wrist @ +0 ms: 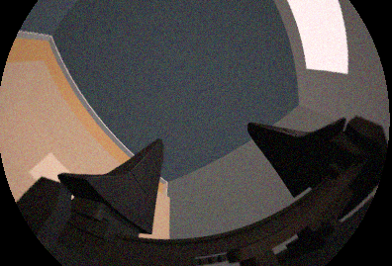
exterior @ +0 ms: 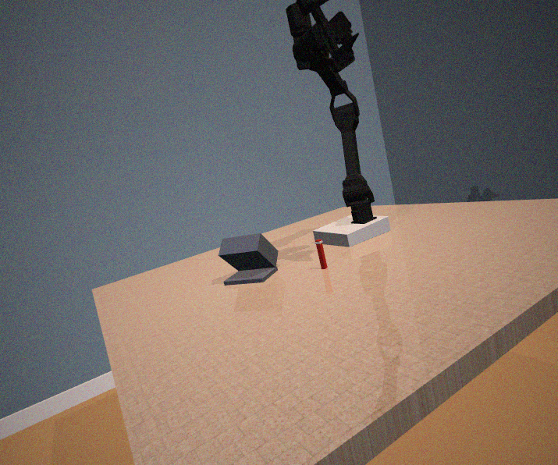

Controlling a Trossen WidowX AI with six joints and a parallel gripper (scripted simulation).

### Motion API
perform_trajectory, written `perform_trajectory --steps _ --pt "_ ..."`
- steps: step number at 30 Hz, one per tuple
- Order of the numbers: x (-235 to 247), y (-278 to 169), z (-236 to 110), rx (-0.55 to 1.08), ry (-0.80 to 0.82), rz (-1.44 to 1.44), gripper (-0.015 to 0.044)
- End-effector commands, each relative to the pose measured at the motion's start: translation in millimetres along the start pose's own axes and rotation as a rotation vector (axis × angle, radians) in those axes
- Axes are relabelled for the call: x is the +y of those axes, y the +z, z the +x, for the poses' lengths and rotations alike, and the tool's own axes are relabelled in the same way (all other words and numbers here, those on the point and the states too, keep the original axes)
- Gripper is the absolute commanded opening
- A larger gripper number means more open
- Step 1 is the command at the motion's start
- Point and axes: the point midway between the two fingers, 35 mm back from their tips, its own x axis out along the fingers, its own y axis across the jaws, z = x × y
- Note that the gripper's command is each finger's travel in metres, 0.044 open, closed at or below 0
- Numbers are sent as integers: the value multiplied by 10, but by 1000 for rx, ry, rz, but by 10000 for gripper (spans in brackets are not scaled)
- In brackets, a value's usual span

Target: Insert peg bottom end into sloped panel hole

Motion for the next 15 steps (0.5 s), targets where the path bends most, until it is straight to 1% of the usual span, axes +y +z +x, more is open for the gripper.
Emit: perform_trajectory --steps 1,8,15 --pt "159 -348 75 94 26 165 440" --pt "561 -998 147 297 70 490 440" --pt "1066 -1581 119 522 103 799 440"
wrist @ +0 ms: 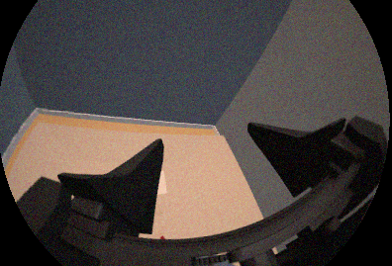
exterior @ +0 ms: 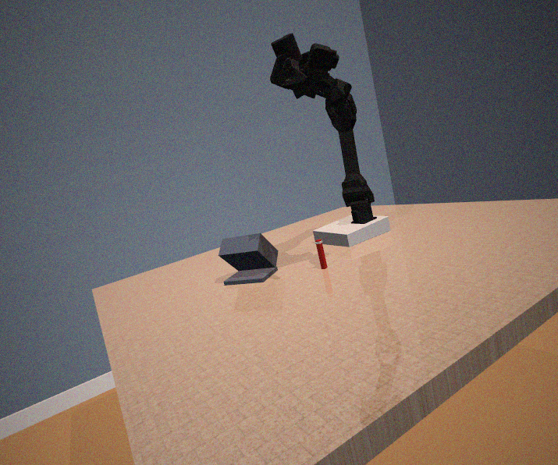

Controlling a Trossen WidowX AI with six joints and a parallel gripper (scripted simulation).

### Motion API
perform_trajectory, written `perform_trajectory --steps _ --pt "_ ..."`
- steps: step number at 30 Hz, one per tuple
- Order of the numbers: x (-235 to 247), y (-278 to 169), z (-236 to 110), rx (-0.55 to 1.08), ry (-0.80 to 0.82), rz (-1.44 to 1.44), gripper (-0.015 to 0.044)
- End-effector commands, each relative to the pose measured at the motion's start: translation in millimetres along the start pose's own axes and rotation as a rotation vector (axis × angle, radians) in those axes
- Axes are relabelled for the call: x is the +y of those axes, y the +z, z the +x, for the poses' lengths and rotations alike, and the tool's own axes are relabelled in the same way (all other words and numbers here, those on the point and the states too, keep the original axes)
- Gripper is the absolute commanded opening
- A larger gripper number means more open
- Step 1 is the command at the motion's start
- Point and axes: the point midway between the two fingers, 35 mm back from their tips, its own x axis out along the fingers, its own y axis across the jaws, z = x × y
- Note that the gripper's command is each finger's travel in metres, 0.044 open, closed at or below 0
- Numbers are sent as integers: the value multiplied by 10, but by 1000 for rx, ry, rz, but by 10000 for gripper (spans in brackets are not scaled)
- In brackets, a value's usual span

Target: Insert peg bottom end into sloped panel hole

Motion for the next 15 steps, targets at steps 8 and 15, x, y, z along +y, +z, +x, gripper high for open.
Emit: perform_trajectory --steps 8,15 --pt "179 -1056 295 342 8 438 440" --pt "412 -1711 335 586 -18 696 440"
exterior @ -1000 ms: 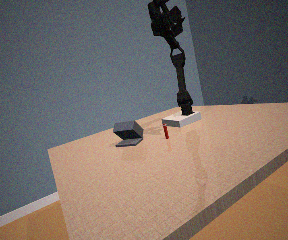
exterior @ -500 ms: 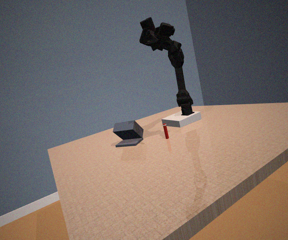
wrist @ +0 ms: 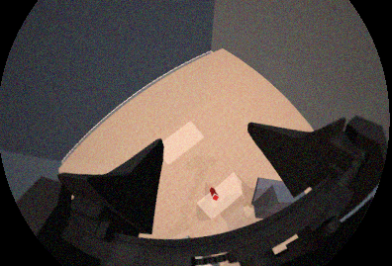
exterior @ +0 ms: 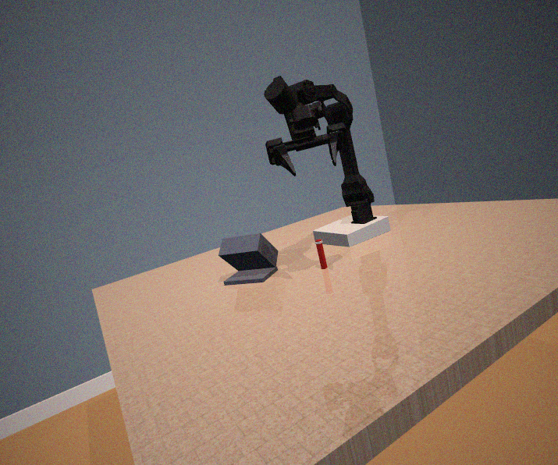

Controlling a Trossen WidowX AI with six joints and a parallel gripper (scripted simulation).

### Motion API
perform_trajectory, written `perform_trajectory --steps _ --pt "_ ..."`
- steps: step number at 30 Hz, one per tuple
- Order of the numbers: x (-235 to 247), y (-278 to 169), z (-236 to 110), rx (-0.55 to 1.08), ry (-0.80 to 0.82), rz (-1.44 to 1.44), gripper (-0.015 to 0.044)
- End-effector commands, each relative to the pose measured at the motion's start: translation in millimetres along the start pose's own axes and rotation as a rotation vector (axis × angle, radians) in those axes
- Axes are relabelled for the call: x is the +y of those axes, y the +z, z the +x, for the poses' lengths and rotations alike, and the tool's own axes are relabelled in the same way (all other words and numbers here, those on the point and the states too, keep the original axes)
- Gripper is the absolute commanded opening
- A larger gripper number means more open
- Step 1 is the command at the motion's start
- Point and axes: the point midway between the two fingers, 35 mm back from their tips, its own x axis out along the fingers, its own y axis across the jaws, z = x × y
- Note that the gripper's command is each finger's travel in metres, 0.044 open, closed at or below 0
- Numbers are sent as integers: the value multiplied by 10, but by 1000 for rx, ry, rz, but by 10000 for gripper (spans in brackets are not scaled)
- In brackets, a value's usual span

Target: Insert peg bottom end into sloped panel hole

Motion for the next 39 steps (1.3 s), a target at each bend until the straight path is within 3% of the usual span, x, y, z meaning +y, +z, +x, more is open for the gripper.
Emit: perform_trajectory --steps 1,10,19,39 --pt "-73 -302 164 119 -24 128 440" --pt "-166 -1094 418 424 -123 425 440" --pt "-162 -1803 443 691 -256 641 440" --pt "-168 -1993 603 707 -266 653 440"
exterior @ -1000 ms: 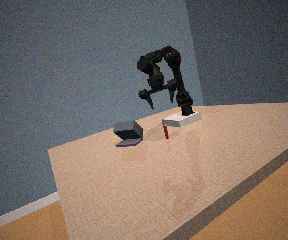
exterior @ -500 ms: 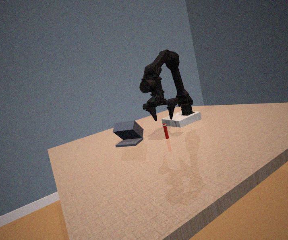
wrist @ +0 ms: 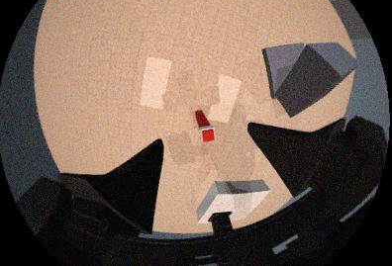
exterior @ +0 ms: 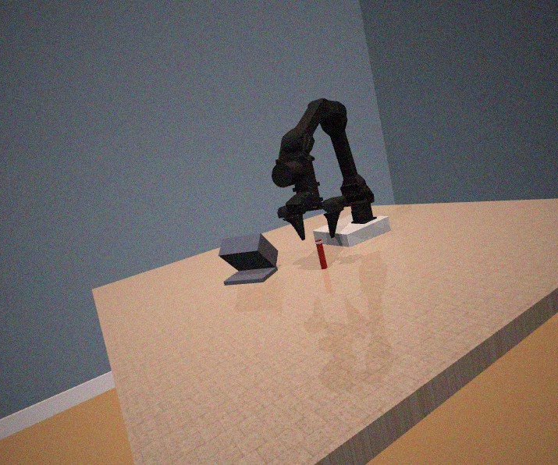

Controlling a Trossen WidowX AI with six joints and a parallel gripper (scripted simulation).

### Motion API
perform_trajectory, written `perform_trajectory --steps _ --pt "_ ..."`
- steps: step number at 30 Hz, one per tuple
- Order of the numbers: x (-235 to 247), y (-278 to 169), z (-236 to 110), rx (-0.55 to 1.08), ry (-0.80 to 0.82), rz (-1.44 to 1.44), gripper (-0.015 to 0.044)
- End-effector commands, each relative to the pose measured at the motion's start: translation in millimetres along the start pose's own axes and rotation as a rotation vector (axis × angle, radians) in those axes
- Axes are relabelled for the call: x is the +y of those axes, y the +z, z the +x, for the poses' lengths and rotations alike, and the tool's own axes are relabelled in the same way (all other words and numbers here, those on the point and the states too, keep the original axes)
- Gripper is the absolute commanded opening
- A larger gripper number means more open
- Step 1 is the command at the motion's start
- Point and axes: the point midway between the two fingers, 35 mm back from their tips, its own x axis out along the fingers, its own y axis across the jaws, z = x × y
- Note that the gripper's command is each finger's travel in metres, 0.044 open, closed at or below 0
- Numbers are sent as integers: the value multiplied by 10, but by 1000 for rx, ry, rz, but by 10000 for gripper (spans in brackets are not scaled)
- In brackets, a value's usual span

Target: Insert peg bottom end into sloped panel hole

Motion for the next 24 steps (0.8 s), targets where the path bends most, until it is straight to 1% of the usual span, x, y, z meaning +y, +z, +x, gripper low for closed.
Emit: perform_trajectory --steps 1,24 --pt "-9 -6 74 5 -5 4 440" --pt "-19 -40 446 5 -5 4 440"
